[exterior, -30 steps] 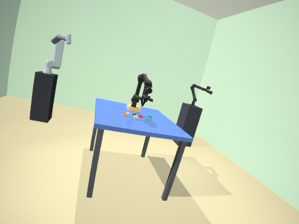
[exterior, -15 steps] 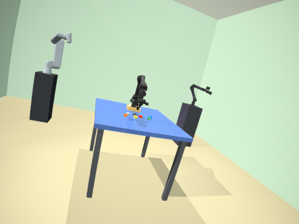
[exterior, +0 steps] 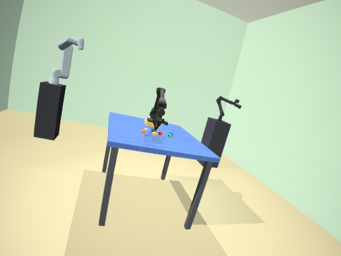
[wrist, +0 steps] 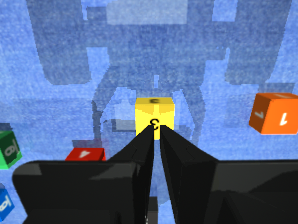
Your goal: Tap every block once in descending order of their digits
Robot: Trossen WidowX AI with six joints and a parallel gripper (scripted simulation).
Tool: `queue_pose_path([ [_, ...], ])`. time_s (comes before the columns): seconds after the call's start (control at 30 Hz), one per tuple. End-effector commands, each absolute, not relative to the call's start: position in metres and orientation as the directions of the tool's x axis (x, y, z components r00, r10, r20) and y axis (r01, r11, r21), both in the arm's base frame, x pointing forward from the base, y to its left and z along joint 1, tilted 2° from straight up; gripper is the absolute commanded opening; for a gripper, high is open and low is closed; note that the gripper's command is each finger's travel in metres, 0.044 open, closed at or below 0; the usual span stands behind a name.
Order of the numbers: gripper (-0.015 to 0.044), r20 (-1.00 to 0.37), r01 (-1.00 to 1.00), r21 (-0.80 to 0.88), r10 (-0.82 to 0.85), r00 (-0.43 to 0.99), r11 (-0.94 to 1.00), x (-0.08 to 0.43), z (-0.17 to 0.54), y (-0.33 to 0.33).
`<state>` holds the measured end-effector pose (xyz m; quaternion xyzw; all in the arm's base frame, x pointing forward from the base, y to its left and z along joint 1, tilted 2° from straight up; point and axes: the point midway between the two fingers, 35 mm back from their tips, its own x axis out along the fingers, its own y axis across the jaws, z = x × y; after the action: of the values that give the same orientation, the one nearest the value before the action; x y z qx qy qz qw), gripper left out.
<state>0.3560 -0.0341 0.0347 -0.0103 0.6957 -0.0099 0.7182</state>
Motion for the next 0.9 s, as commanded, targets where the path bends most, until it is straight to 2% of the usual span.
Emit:
queue_pose_path([
  [0.0, 0.0020, -0.999, -0.005, -0.030, -0.030, 0.020, 1.000, 0.354, 0.023, -0.035],
  [0.57, 0.0020, -0.999, -0.005, -0.030, -0.030, 0.020, 1.000, 0.354, 0.010, -0.035],
  [0.67, 0.0020, -0.999, -0.004, -0.030, -0.030, 0.021, 1.000, 0.354, 0.037, -0.034],
  [0.87, 0.0020, -0.999, -0.005, -0.030, -0.030, 0.020, 1.000, 0.353, 0.043, -0.034],
])
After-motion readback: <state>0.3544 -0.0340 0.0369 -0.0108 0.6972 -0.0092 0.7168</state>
